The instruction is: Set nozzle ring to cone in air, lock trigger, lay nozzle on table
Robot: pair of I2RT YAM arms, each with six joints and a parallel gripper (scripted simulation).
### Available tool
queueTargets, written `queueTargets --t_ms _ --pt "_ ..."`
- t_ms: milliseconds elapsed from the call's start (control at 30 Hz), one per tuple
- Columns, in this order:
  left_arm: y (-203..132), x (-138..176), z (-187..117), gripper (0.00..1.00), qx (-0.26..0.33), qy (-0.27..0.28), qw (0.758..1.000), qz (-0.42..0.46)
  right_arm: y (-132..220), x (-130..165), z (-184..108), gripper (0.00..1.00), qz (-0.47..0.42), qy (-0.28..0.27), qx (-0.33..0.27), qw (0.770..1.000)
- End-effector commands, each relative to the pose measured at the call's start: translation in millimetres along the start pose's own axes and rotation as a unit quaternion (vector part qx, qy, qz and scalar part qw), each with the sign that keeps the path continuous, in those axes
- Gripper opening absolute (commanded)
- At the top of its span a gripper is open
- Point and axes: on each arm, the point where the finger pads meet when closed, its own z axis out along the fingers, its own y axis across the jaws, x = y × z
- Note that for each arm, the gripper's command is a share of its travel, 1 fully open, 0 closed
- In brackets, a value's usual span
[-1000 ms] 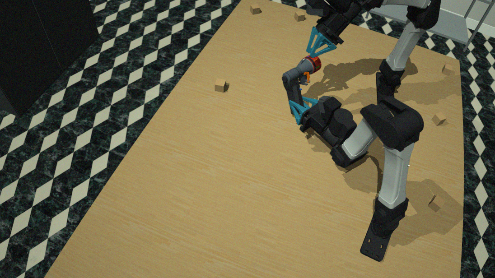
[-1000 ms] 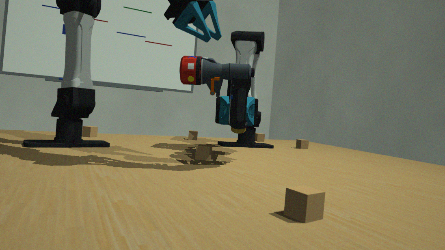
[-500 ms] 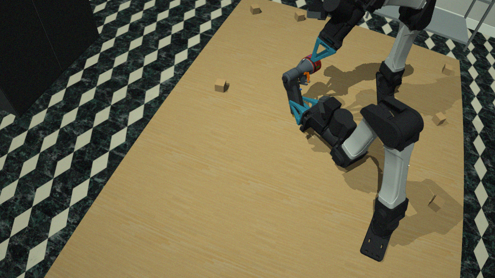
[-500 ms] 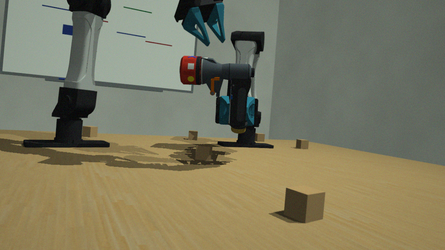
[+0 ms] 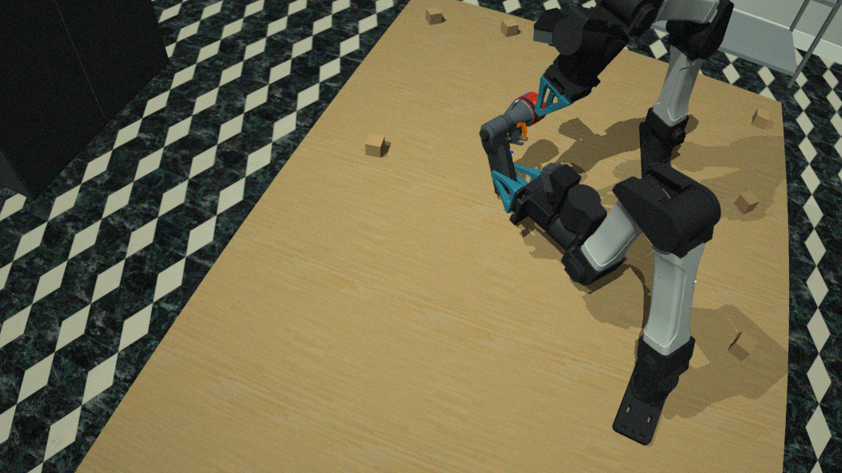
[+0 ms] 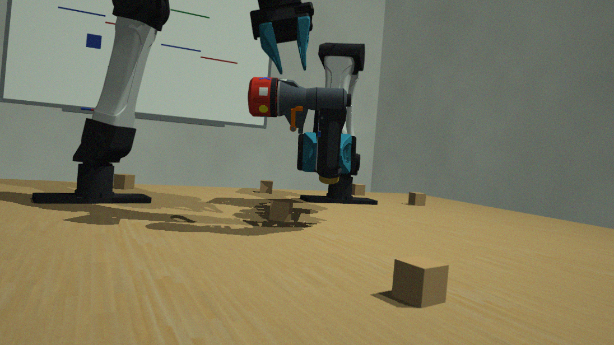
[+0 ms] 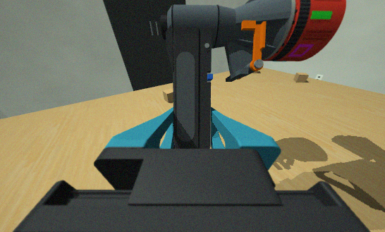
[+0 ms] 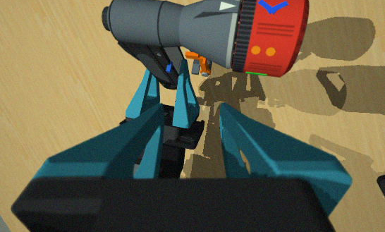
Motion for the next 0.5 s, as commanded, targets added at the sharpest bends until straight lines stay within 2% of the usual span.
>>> queueTargets --t_ms 0,67,133,200,233,267,467 --pt "3 -56 7 0.36 -0.006 -0.09 0.996 -0.023 -4 -3 0 0.37 0.03 -0.008 0.027 0.999" --pt "3 -56 7 0.36 -0.006 -0.09 0.996 -0.023 2 5 5 0.37 0.004 0.007 0.018 1.0" --pt "3 -56 7 0.36 -0.006 -0.09 0.996 -0.023 -10 0 19 0.37 0.014 0.01 0.042 0.999" --pt "3 -56 7 0.36 -0.006 -0.09 0.996 -0.023 -10 0 19 0.37 0.014 0.01 0.042 0.999" --pt "3 -56 7 0.36 -0.006 -0.09 0.996 -0.023 1 1 3 0.37 0.009 -0.001 0.004 1.0" --pt "3 -56 7 0.36 -0.006 -0.09 0.996 -0.023 -1 1 1 0.37 0.009 -0.002 0.001 1.0" --pt "3 -56 7 0.36 -0.006 -0.09 0.996 -0.023 -4 -5 14 0.37 0.016 -0.003 0.007 1.0"
